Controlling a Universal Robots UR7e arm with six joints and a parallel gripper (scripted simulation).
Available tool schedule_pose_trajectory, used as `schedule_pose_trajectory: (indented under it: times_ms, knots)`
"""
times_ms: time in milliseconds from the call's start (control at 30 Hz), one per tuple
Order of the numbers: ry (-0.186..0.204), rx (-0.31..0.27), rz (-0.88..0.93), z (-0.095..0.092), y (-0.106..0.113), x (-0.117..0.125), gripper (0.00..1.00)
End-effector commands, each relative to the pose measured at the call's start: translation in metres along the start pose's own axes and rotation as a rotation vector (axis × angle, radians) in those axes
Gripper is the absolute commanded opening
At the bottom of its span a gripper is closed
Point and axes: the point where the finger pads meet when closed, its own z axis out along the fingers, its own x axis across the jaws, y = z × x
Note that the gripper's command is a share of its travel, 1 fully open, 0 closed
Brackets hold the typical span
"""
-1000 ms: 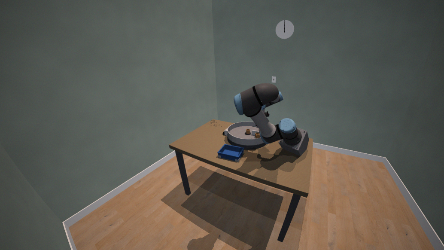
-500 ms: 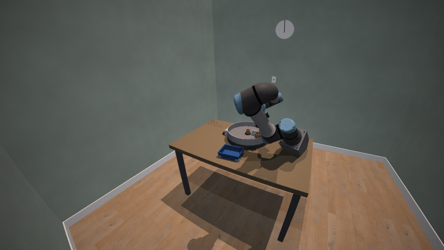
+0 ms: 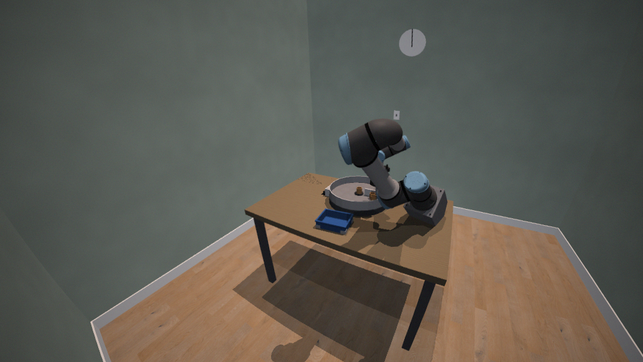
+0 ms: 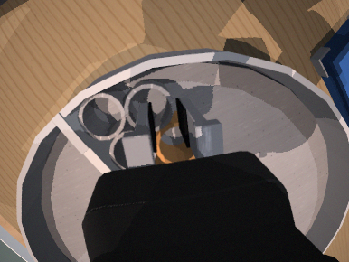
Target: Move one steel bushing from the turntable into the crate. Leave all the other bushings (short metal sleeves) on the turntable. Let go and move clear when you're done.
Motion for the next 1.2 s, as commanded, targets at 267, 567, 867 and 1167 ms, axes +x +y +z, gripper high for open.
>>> schedule_pose_trajectory:
  times_ms: [267, 567, 867, 1167]
  knots:
    - [0.002, 0.002, 0.001, 0.0087, -0.0005, 0.0001, 0.45]
    - [0.005, 0.007, 0.002, 0.0133, -0.0025, 0.0023, 0.45]
    - [0.003, 0.003, 0.001, 0.0116, -0.0016, 0.0016, 0.45]
    - [0.005, 0.007, 0.002, 0.0133, -0.0025, 0.0018, 0.45]
